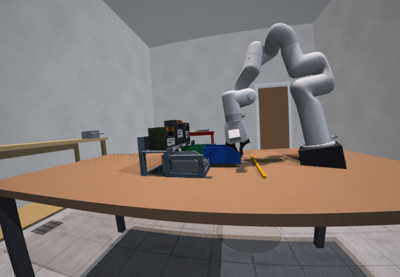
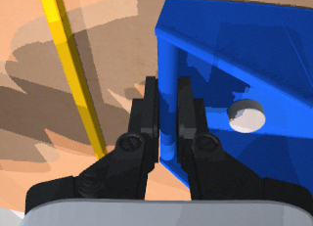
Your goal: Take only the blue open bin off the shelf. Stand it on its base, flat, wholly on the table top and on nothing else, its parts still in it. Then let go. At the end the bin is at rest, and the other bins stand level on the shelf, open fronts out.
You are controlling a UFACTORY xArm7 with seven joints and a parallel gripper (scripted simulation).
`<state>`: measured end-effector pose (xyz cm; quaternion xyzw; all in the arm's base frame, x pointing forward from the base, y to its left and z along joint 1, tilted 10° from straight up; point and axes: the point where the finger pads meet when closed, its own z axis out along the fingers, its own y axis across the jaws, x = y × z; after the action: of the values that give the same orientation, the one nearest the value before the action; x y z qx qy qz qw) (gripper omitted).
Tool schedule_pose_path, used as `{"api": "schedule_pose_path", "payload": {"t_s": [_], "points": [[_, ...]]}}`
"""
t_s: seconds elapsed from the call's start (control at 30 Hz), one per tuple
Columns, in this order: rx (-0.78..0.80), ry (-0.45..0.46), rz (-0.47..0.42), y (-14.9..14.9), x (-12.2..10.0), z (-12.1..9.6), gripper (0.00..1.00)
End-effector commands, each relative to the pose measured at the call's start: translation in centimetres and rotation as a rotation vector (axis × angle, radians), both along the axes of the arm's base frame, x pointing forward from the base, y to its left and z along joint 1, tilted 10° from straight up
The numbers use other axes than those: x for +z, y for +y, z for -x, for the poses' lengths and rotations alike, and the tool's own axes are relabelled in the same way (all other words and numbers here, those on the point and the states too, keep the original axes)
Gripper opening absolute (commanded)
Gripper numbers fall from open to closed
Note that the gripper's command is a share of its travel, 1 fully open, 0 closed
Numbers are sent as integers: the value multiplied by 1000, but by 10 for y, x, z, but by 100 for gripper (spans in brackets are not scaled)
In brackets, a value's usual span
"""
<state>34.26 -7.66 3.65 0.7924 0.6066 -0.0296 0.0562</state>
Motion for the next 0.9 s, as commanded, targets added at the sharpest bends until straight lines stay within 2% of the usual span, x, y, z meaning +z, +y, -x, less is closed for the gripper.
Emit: {"api": "schedule_pose_path", "payload": {"t_s": [0.0,0.13,0.17,0.3,0.7,0.87], "points": [[13,-114,-2,3,13,11,0],[13,-114,-2,3,13,11,0],[3,-22,-7,1,6,5,0],[13,-114,-2,3,14,13,0],[13,-114,-2,3,14,13,0],[13,-114,-2,2,6,10,0]]}}
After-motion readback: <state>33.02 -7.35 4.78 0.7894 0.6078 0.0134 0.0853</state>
